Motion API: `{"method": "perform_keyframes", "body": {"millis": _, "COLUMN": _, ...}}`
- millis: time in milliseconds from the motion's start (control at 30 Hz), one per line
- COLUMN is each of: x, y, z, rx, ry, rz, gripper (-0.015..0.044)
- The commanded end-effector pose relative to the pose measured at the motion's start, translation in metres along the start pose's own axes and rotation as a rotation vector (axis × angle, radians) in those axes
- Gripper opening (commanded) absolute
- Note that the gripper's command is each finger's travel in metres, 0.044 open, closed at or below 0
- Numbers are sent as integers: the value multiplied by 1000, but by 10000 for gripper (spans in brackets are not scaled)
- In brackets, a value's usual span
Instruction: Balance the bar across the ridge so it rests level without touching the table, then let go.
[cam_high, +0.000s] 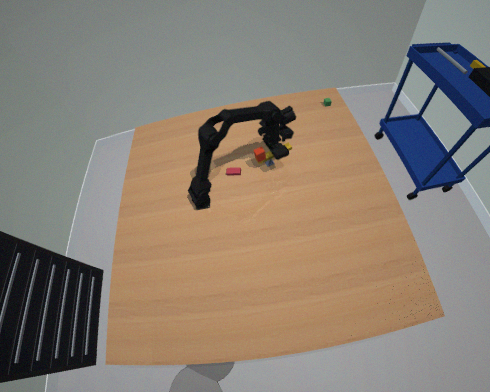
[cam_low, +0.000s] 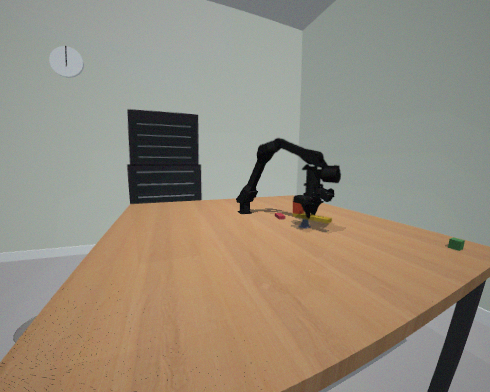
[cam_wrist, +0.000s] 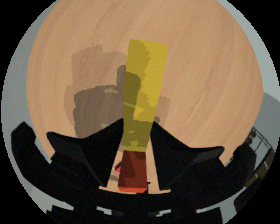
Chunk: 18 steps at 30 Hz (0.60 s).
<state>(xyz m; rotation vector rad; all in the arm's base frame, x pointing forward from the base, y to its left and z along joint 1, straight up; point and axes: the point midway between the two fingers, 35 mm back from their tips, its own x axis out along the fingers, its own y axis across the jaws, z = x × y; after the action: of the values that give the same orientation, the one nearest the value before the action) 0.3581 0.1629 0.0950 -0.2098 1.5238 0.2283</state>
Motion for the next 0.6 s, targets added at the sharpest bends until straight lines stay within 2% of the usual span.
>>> {"method": "perform_keyframes", "body": {"millis": 0, "x": 2, "y": 0, "z": 0, "rx": 0, "ry": 0, "rz": -1, "gripper": 0}}
{"method": "perform_keyframes", "body": {"millis": 567, "x": 3, "y": 0, "z": 0, "rx": 0, "ry": 0, "rz": -1, "gripper": 0}}
